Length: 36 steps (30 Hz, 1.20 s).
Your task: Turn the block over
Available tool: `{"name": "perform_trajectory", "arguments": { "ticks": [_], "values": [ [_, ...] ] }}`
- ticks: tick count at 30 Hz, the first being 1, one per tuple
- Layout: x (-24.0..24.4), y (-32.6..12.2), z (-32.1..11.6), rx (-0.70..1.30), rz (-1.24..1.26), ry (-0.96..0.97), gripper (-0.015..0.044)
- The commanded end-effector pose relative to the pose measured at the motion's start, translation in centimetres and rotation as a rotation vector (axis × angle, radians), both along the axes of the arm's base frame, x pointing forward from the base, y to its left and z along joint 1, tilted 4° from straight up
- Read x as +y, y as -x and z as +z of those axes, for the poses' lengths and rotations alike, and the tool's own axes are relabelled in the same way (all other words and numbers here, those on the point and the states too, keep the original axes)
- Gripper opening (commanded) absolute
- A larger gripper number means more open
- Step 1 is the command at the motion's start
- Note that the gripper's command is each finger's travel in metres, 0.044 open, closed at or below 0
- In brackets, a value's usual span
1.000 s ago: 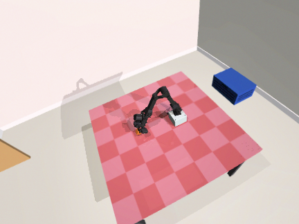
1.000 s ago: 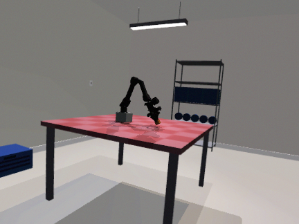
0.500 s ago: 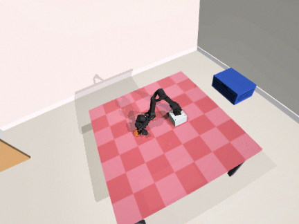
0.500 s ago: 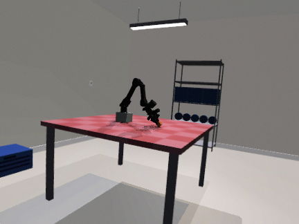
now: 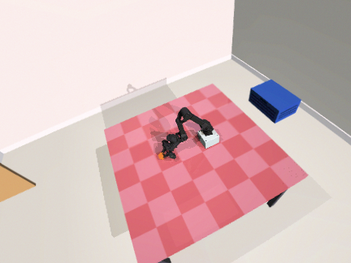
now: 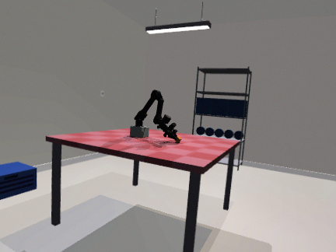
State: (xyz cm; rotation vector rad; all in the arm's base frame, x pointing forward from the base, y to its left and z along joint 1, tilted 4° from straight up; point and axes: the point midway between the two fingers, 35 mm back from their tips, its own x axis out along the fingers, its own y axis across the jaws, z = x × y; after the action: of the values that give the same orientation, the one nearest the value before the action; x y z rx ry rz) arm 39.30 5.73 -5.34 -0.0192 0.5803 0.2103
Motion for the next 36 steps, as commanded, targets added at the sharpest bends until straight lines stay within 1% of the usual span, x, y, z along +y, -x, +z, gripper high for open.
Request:
{"name": "perform_trajectory", "arguments": {
  "ticks": [1,6,19,36],
  "values": [
    [0.01,0.44,0.15,-0.036,0.000,-0.014,0.0000],
    [-0.02,0.50,0.49,-0.064,-0.001,-0.020,0.0000],
    [-0.02,0.50,0.49,-0.064,-0.001,-0.020,0.0000],
    [-0.02,0.50,0.49,-0.064,-0.001,-0.020,0.0440]
  ]
}}
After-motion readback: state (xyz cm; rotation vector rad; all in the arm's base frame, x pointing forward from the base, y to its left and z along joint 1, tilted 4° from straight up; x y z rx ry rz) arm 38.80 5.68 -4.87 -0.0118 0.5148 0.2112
